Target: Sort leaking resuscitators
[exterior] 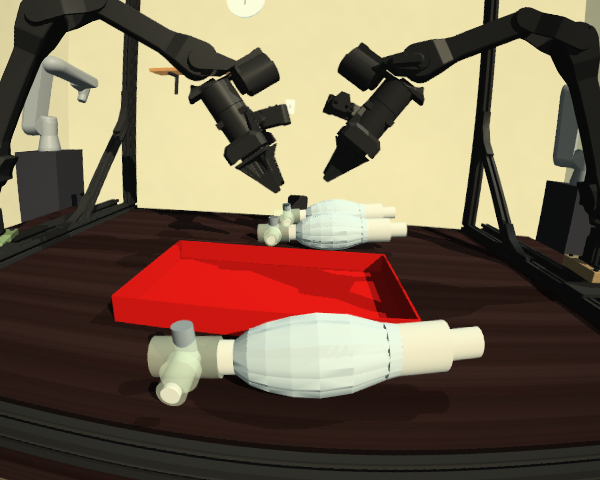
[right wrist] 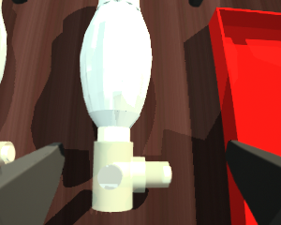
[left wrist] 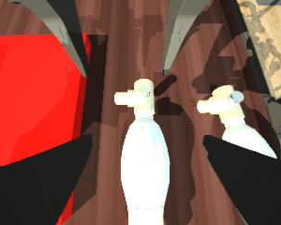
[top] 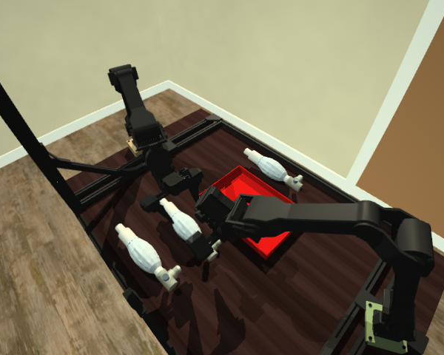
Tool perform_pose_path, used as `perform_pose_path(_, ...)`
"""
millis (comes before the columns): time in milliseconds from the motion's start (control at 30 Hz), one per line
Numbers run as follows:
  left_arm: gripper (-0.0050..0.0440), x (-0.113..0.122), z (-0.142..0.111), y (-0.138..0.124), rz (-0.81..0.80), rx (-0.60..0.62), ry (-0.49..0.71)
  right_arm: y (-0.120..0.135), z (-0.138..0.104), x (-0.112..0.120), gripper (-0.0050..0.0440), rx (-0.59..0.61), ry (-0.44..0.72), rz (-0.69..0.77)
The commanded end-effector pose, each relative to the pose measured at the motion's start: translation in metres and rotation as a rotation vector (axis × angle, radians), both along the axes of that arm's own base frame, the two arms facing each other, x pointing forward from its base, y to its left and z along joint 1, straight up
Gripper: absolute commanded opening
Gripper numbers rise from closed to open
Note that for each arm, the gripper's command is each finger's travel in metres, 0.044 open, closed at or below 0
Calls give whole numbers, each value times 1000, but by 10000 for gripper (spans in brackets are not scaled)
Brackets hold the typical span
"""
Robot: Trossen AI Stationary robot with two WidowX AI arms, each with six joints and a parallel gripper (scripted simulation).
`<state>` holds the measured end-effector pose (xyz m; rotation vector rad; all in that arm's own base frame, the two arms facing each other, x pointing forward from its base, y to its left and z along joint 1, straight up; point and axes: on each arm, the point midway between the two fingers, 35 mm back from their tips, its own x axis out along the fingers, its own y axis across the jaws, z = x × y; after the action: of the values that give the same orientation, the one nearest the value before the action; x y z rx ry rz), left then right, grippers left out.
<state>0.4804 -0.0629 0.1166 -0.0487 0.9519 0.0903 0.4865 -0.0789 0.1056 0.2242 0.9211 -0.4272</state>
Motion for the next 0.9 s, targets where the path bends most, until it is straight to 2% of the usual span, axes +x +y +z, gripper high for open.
perform_pose_path(0, 440, 0, 0, 0, -2, 1, 0, 5, -3, 7, 409, -6, -11, -22)
perform_pose_path(633, 440, 0, -5, -2, -3, 1, 1, 5, -3, 7, 409, -1, -6, -7)
perform_pose_path(667, 440, 0, -65, -2, -7, 1, -2, 5, -53, 7, 409, -5, -10, -22)
perform_pose_path(867, 440, 0, -65, -2, -7, 1, -2, 5, -53, 7, 409, -5, -10, -22)
